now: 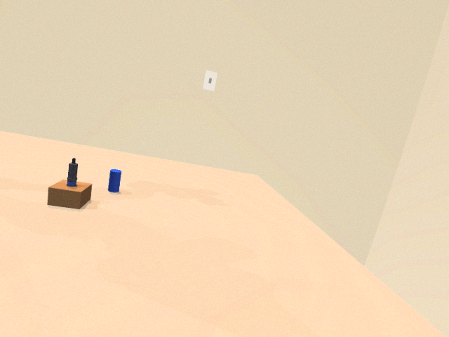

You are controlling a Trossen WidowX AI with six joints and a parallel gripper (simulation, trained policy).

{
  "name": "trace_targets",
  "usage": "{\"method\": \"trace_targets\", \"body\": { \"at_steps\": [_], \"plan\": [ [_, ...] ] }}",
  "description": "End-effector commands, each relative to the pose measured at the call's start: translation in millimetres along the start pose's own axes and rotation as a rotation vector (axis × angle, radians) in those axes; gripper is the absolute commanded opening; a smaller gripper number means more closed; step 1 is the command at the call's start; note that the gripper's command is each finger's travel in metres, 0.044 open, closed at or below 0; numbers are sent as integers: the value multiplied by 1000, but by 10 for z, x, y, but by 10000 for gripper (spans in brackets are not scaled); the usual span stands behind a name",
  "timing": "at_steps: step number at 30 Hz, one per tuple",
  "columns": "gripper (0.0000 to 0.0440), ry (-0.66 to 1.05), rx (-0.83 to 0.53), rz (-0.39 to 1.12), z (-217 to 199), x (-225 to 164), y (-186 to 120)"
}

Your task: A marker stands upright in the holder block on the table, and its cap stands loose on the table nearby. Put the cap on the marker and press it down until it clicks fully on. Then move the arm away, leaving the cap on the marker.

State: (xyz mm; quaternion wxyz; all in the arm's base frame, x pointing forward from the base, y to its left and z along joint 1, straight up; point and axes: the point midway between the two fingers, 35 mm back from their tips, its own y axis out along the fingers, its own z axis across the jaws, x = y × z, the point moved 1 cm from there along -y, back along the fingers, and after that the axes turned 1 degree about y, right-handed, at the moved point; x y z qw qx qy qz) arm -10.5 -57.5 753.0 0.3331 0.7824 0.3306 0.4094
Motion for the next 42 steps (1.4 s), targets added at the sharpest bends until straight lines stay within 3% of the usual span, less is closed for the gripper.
{"method": "trace_targets", "body": {
  "at_steps": [1, 7, 9, 42],
  "plan": [
    [375, 1, -11, -2, -12, 7, 6],
    [226, -5, -89, -8, -74, 39, 58],
    [209, -8, -117, -8, -95, 47, 73],
    [288, 41, -530, -48, -362, 133, 110]
  ]
}}
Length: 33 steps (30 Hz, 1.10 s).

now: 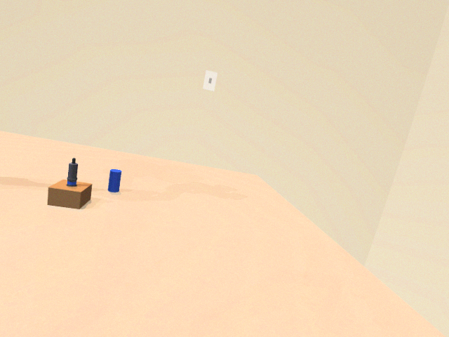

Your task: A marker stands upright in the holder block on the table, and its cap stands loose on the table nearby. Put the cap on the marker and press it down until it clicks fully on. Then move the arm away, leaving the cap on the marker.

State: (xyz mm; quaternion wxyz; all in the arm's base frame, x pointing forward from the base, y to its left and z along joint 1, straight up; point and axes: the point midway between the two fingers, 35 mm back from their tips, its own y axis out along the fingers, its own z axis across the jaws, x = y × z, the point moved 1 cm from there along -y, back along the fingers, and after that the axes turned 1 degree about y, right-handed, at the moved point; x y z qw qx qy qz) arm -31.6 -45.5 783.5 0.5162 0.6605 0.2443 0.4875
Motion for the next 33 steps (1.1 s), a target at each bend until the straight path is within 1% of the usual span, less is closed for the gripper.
{"method": "trace_targets", "body": {
  "at_steps": [1, 17, 33],
  "plan": [
    [289, -1, -48, -6, -31, 5, -6],
    [299, 22, -260, -16, -281, -7, -97],
    [301, 49, -471, -16, -570, -52, -284]
  ]
}}
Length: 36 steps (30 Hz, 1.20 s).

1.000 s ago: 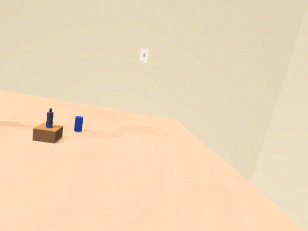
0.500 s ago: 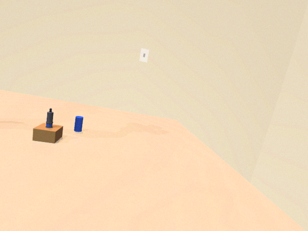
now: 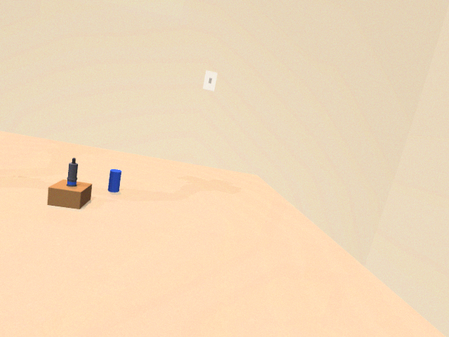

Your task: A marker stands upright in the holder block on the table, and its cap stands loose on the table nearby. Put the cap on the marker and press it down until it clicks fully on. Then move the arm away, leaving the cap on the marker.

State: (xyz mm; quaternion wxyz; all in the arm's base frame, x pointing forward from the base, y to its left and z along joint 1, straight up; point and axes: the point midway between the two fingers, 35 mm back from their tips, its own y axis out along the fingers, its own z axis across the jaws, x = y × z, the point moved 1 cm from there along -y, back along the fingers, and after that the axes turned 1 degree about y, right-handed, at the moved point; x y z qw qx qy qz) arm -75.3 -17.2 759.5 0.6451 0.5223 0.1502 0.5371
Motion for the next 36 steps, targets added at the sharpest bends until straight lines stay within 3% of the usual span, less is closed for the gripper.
{"method": "trace_targets", "body": {
  "at_steps": [1, 36],
  "plan": [
    [301, 9, -52, 3, -89, -14, -24],
    [300, 46, -467, 11, -814, -129, -370]
  ]
}}
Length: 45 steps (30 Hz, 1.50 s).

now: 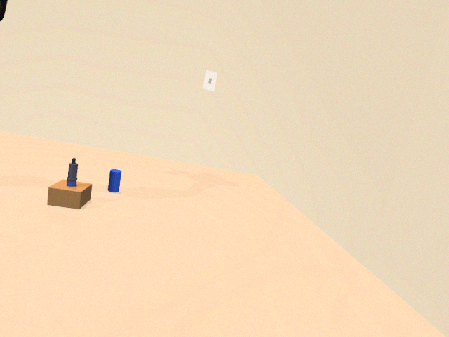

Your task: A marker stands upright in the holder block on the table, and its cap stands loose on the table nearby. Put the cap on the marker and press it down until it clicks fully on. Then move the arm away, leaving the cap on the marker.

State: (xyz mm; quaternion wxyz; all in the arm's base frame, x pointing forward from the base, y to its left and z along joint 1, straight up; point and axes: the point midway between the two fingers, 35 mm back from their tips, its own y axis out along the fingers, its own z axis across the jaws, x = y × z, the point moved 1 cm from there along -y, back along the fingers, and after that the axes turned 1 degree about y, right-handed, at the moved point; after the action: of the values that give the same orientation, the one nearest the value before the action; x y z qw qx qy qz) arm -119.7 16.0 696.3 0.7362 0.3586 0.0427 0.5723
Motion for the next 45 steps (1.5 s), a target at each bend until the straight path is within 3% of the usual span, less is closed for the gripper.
{"method": "trace_targets", "body": {
  "at_steps": [1, 45],
  "plan": [
    [300, 1, -42, -1, -84, -12, -18],
    [304, 109, -541, -43, -1265, -38, -205]
  ]
}}
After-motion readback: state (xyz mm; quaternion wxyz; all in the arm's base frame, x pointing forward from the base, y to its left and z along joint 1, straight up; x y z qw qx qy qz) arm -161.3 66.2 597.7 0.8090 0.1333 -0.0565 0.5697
